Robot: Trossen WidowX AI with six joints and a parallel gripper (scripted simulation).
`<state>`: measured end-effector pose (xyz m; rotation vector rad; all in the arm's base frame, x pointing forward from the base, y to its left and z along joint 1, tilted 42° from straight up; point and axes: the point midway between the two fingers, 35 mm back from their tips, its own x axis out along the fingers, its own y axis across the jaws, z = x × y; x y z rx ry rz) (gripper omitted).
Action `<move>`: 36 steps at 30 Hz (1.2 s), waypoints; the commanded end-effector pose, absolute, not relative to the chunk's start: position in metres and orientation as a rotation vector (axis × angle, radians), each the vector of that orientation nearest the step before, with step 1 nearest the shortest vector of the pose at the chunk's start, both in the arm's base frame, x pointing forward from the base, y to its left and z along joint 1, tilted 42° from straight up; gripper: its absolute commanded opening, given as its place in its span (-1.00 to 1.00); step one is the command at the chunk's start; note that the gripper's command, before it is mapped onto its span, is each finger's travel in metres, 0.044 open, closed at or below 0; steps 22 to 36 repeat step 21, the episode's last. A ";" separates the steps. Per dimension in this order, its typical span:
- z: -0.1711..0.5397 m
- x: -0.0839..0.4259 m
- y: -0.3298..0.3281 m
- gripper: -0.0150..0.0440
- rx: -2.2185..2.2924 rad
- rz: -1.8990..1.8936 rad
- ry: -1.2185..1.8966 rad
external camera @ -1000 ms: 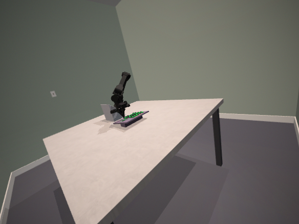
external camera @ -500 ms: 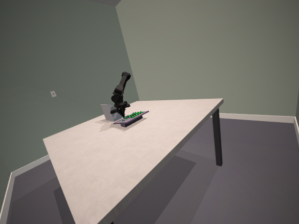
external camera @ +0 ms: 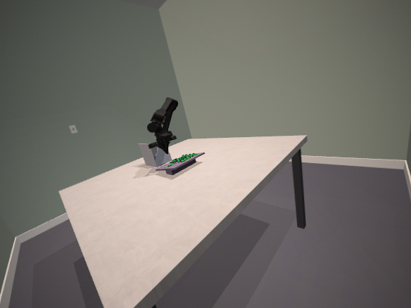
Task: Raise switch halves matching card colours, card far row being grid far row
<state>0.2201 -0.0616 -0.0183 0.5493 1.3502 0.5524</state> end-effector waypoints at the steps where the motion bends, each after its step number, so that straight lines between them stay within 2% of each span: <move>1: -0.011 0.218 -0.067 -0.49 0.544 0.560 1.358; 9: 0.041 0.283 -0.031 -0.49 0.546 0.564 1.355; 36: 0.041 0.283 -0.031 -0.49 0.546 0.564 1.355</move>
